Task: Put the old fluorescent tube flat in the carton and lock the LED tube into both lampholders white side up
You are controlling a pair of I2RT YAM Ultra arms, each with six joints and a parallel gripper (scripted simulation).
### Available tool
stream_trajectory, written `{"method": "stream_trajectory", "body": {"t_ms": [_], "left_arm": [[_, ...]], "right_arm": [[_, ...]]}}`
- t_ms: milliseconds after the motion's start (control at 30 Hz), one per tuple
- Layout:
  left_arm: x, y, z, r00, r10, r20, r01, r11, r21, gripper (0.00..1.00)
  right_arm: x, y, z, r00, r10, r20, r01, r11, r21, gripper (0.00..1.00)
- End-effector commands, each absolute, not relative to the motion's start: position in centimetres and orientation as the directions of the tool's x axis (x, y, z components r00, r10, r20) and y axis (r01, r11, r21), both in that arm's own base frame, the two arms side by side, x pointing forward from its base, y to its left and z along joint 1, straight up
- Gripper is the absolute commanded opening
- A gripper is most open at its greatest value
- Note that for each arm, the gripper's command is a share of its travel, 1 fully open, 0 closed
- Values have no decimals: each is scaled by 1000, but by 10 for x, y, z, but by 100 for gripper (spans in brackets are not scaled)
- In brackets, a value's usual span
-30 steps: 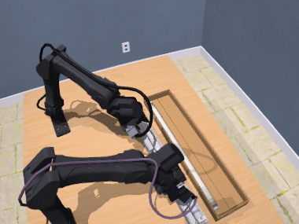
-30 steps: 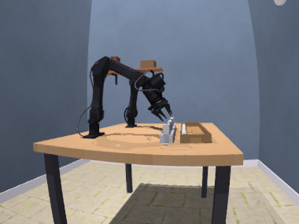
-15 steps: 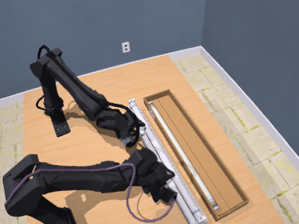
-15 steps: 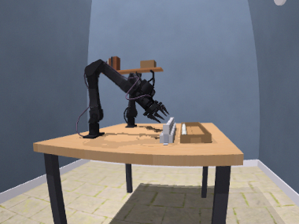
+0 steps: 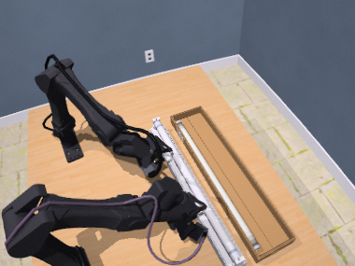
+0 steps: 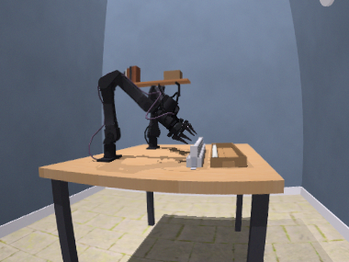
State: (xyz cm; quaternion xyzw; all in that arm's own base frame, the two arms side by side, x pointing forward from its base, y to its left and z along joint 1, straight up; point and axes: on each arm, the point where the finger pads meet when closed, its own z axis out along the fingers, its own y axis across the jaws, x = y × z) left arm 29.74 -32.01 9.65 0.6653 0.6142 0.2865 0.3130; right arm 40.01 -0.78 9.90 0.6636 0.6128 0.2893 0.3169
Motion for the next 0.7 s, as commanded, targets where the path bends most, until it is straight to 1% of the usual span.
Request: {"method": "stream_trajectory", "body": {"t_ms": [0, 267, 400, 467, 567, 667], "left_arm": [[312, -329, 96, 87, 996, -31, 627, -30, 778, 49], [331, -334, 88, 85, 995, -44, 621, -18, 783, 49], [330, -326, 81, 68, 997, -23, 631, -25, 775, 49], [339, -335, 83, 86, 995, -47, 620, -16, 784, 49], [344, -331, 73, 82, 996, -36, 626, -24, 780, 49], [337, -327, 80, 58, 998, -24, 626, -17, 779, 49]], "right_arm": [[417, -6, 101, 64, 998, -6, 608, -34, 793, 49], [434, -15, 89, 83, 997, -10, 603, -42, 796, 49], [433, -9, 85, 74, 997, -18, 617, -31, 786, 49], [443, -14, 83, 74, 997, -2, 603, -44, 796, 49], [448, -8, 75, 60, 998, -2, 610, -35, 791, 49], [443, -10, 90, 75, 997, -17, 600, -32, 800, 49]]}}
